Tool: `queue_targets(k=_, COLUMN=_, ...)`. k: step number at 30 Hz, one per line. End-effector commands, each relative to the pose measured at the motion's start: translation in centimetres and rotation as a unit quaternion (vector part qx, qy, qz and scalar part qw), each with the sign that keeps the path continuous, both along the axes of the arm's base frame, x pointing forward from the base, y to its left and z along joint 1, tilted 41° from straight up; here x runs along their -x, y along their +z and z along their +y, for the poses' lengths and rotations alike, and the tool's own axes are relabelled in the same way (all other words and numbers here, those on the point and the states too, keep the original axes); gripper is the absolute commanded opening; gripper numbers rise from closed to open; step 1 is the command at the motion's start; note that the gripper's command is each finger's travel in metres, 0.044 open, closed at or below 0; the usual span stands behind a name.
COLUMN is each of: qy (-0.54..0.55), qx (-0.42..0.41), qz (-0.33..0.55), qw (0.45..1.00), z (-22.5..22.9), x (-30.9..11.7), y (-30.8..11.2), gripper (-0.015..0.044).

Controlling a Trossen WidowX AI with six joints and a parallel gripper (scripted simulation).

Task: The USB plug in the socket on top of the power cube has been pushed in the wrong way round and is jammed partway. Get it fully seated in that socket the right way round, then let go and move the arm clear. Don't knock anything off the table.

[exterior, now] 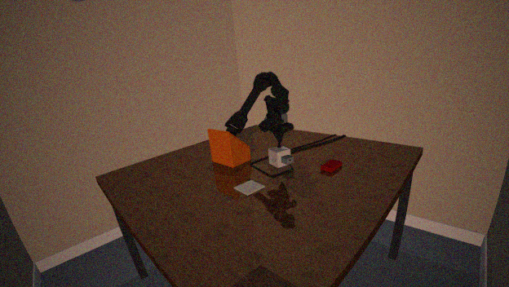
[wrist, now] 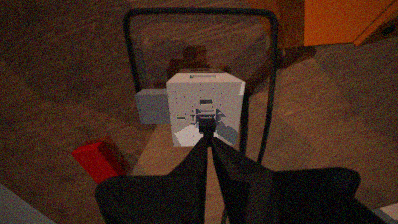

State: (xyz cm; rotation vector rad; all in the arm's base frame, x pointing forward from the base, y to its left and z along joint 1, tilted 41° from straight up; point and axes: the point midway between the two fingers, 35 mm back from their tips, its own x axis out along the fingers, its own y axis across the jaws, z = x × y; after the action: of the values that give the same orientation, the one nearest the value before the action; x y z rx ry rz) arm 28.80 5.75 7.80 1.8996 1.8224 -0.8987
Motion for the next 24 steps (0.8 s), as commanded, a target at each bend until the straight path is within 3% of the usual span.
queue_targets(k=1, qy=-0.002, qx=-0.001, qz=0.001, qw=1.000, z=0.06, x=-0.04, y=-0.02, gripper=0.0000)
queue_targets(k=24, qy=-0.002, qx=-0.001, qz=0.001, qw=1.000, z=0.24, x=-0.03, y=-0.23, gripper=0.0000)
